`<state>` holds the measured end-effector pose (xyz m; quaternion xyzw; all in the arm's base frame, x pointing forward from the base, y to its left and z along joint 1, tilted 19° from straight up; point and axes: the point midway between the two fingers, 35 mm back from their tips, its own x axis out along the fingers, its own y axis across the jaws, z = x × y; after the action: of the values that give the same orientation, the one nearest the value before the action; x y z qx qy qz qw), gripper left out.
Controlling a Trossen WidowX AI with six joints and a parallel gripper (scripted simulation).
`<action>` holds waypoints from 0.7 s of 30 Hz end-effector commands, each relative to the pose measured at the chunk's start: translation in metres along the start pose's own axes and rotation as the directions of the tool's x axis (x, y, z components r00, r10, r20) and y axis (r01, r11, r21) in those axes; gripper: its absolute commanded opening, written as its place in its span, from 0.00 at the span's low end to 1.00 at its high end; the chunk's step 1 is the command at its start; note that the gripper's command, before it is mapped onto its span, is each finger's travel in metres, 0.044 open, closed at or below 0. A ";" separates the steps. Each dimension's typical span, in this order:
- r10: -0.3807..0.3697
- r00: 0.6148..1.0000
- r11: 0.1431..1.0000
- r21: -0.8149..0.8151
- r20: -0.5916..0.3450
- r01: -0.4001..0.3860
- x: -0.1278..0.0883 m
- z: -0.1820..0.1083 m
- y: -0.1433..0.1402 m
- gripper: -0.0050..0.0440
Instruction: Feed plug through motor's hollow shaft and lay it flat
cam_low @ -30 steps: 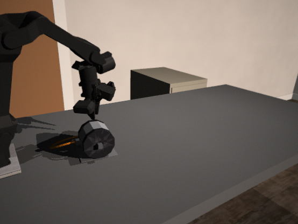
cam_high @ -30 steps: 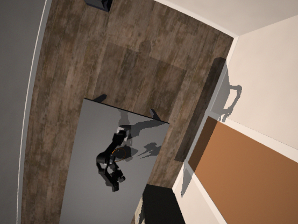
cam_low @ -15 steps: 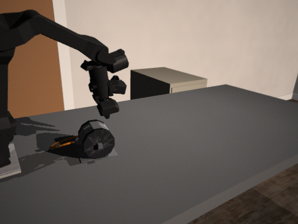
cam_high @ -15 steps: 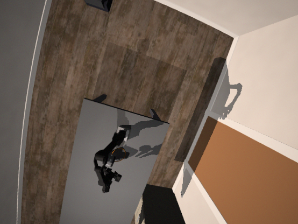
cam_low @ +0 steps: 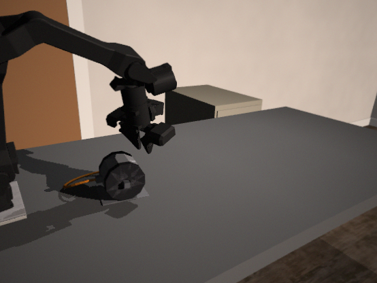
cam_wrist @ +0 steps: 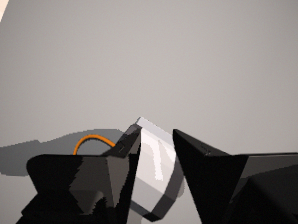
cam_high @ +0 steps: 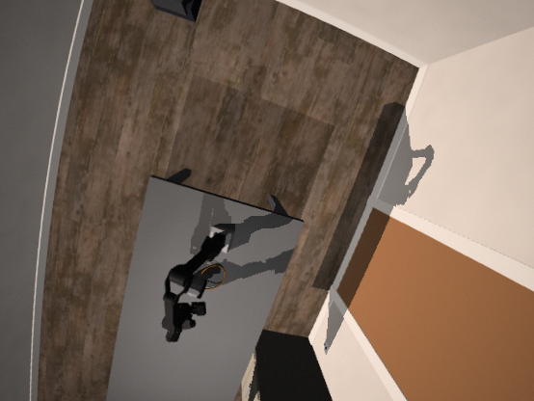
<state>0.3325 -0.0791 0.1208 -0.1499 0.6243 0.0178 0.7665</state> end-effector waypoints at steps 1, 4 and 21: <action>-0.010 1.000 0.992 -0.122 0.012 0.011 -0.009 -0.007 -0.017 0.43; -0.015 1.000 0.968 -0.251 0.007 0.016 -0.012 -0.014 -0.027 0.43; 0.000 0.994 0.654 -0.752 -0.110 -0.083 -0.018 -0.076 -0.068 0.43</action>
<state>0.2911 -0.1497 0.1434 -0.4174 0.5968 0.2383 0.6425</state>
